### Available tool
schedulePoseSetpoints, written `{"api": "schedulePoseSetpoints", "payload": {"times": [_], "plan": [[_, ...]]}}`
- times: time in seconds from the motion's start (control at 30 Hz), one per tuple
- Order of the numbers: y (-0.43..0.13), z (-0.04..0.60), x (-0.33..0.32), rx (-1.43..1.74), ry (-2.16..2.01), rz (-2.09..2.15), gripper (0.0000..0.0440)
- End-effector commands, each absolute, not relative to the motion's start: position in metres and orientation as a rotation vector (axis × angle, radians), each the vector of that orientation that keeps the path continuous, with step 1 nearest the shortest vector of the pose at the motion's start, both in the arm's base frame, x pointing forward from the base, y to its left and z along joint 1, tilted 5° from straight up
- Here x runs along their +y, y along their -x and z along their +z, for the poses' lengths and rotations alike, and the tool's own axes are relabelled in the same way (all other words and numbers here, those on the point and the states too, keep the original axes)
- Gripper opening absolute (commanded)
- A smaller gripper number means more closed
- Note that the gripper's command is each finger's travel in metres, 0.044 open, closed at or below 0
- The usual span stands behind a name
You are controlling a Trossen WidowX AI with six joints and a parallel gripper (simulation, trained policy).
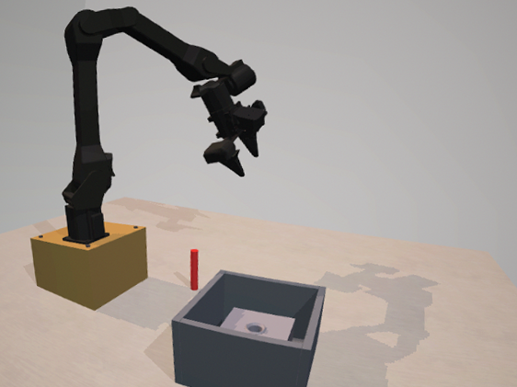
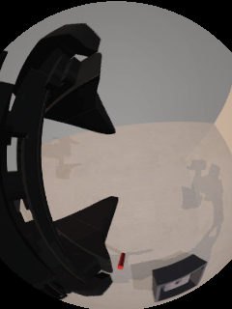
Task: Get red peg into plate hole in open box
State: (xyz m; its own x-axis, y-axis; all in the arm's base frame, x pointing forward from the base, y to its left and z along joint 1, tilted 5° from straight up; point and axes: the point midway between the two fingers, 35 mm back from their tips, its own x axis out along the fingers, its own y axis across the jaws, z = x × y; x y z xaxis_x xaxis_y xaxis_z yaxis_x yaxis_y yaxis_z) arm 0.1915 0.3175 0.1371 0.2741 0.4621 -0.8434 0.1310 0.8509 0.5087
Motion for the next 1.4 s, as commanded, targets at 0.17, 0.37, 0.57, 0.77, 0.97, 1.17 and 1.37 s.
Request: {"api": "schedulePoseSetpoints", "payload": {"times": [0.17,0.37,0.57,0.77,0.97,1.17,1.37], "plan": [[-0.226,0.137,0.247,1.286,-0.551,0.010,0.0389],[-0.231,0.128,0.207,1.309,-0.528,-0.147,0.0400],[-0.227,0.116,0.177,1.339,-0.500,-0.279,0.0418],[-0.218,0.099,0.154,1.375,-0.478,-0.402,0.0440],[-0.205,0.077,0.134,1.419,-0.459,-0.533,0.0440],[-0.192,0.054,0.119,1.452,-0.451,-0.666,0.0438],[-0.183,0.032,0.110,1.461,-0.459,-0.767,0.0431]]}}
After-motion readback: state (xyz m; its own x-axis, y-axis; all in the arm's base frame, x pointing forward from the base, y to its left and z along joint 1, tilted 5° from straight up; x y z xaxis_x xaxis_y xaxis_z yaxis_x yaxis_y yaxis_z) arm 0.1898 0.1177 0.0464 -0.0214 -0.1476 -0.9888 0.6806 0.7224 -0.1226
